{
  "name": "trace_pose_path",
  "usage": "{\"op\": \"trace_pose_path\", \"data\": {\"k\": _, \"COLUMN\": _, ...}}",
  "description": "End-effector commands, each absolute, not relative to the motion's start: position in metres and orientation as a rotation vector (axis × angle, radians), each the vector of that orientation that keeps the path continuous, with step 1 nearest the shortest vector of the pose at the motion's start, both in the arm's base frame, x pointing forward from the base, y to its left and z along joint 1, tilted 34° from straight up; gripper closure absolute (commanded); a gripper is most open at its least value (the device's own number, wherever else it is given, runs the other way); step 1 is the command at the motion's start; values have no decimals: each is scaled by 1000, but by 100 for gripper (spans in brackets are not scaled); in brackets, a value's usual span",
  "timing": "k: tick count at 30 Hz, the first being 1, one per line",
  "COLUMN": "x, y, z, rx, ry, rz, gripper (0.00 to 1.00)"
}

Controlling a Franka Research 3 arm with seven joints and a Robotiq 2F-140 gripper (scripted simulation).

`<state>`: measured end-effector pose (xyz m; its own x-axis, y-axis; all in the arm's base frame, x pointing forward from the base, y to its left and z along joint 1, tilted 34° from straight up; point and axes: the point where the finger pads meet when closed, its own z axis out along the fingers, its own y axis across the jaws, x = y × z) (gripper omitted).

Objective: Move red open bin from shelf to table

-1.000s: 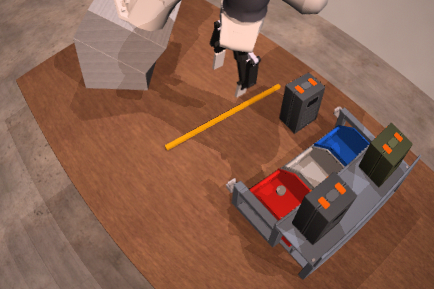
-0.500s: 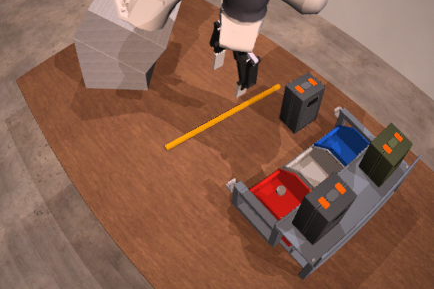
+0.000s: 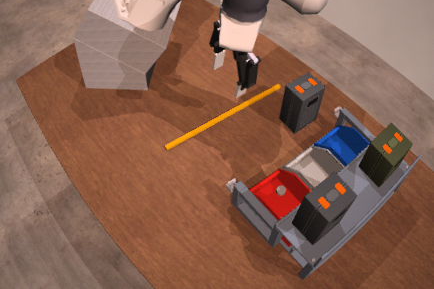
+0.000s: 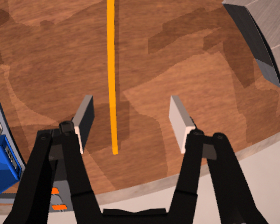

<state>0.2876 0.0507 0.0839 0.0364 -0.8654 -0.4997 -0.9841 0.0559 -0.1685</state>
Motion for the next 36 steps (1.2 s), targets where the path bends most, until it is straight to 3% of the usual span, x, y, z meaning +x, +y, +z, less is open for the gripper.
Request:
{"op": "trace_pose_path", "data": {"k": 1, "x": 287, "y": 51, "z": 84, "rx": -1734, "ry": 1866, "rz": 38, "gripper": 43}}
{"op": "trace_pose_path", "data": {"k": 3, "x": 287, "y": 51, "z": 84, "rx": -1734, "ry": 1866, "rz": 38, "gripper": 43}}
{"op": "trace_pose_path", "data": {"k": 4, "x": 288, "y": 51, "z": 84, "rx": -1824, "ry": 1867, "rz": 270, "gripper": 43}}
{"op": "trace_pose_path", "data": {"k": 8, "x": 287, "y": 51, "z": 84, "rx": -1734, "ry": 1866, "rz": 38, "gripper": 43}}
{"op": "trace_pose_path", "data": {"k": 20, "x": 287, "y": 51, "z": 84, "rx": -1734, "ry": 1866, "rz": 38, "gripper": 43}}
{"op": "trace_pose_path", "data": {"k": 21, "x": 288, "y": 51, "z": 84, "rx": -1824, "ry": 1866, "rz": 269, "gripper": 43}}
{"op": "trace_pose_path", "data": {"k": 25, "x": 287, "y": 51, "z": 84, "rx": -1734, "ry": 1866, "rz": 38, "gripper": 43}}
{"op": "trace_pose_path", "data": {"k": 36, "x": 287, "y": 51, "z": 84, "rx": -1734, "ry": 1866, "rz": 38, "gripper": 43}}
